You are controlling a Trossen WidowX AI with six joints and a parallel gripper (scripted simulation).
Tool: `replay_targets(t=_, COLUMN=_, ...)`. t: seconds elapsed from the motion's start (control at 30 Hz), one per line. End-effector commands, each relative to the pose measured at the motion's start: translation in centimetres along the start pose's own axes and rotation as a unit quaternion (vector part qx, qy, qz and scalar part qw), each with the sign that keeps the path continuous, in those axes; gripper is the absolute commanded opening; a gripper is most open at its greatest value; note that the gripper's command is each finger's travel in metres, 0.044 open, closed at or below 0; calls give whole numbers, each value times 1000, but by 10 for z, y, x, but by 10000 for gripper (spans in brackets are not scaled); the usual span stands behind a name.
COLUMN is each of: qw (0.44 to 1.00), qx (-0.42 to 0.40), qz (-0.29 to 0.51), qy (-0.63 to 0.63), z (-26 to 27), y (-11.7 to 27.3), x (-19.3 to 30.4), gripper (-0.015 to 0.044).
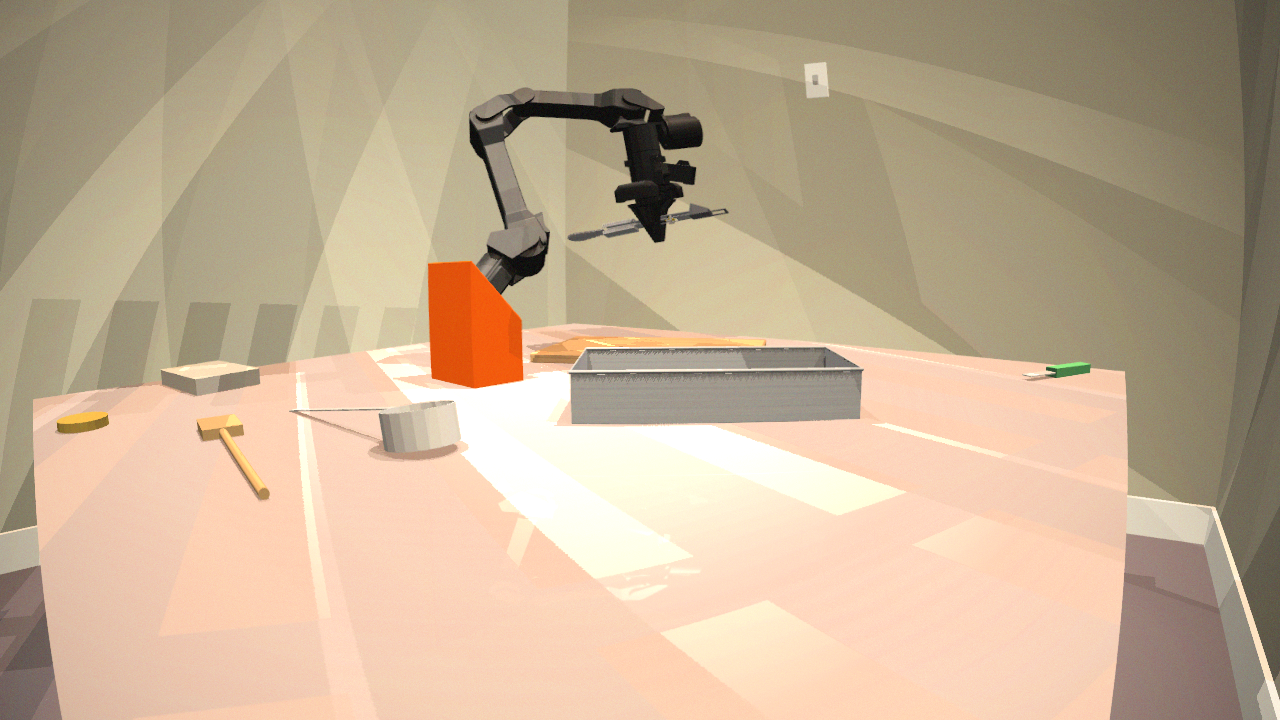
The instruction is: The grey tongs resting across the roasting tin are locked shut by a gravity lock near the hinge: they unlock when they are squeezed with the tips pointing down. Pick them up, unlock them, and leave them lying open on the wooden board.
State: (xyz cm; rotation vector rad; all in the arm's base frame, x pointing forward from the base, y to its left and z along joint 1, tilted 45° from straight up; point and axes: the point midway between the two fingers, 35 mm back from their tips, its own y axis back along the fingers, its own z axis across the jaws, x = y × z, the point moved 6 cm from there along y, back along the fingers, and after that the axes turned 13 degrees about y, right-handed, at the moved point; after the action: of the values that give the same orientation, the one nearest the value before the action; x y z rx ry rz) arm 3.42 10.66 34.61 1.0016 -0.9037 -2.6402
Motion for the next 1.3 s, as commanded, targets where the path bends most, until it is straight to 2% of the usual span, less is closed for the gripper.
replay_targets(t=0.0, qw=1000, qx=-4, qz=-19, qy=-8, z=-2, y=6, x=5, gripper=-150)
replay_targets(t=0.67, qw=992, qx=-4, qz=-122, qy=-39, z=-4, y=25, x=28, gripper=-150)
replay_targets(t=1.27, qw=975, qx=7, qz=-217, qy=-44, z=6, y=24, x=49, gripper=-150)
